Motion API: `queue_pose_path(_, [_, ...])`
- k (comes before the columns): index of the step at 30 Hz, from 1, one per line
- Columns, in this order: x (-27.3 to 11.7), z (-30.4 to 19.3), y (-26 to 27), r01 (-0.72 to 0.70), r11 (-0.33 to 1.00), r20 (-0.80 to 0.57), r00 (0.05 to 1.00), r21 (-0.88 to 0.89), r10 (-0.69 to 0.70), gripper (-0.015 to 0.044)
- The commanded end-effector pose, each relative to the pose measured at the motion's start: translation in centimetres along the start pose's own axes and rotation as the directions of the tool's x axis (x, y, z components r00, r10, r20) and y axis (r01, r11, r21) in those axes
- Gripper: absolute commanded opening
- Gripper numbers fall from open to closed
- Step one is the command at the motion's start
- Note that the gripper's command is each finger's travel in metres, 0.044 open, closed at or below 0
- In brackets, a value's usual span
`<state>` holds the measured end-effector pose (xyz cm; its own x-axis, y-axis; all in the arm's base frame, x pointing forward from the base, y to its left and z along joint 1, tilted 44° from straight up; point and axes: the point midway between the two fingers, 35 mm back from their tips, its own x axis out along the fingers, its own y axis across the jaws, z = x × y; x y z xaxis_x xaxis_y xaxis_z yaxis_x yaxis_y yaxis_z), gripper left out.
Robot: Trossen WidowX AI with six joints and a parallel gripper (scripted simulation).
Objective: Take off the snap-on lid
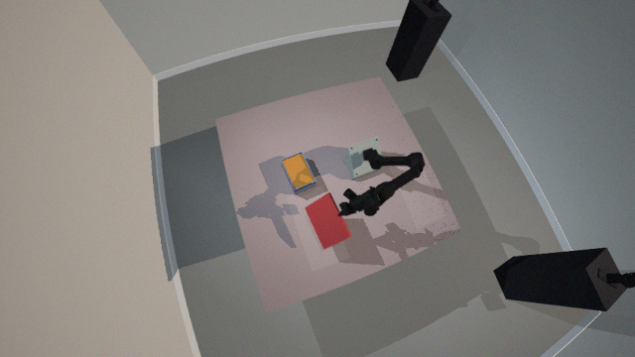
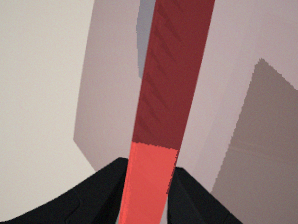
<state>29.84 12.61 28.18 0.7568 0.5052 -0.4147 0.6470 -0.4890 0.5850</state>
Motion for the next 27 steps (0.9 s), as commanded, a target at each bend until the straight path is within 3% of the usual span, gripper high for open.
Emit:
queue_pose_path(1, [0.2,0.1,0.0,-0.013,1.000,0.005,1.000,0.004,0.013,0.0000])
queue_pose_path(27, [1.5,0.1,-1.6,-0.013,1.000,0.004,1.000,0.005,0.013,0.0000])
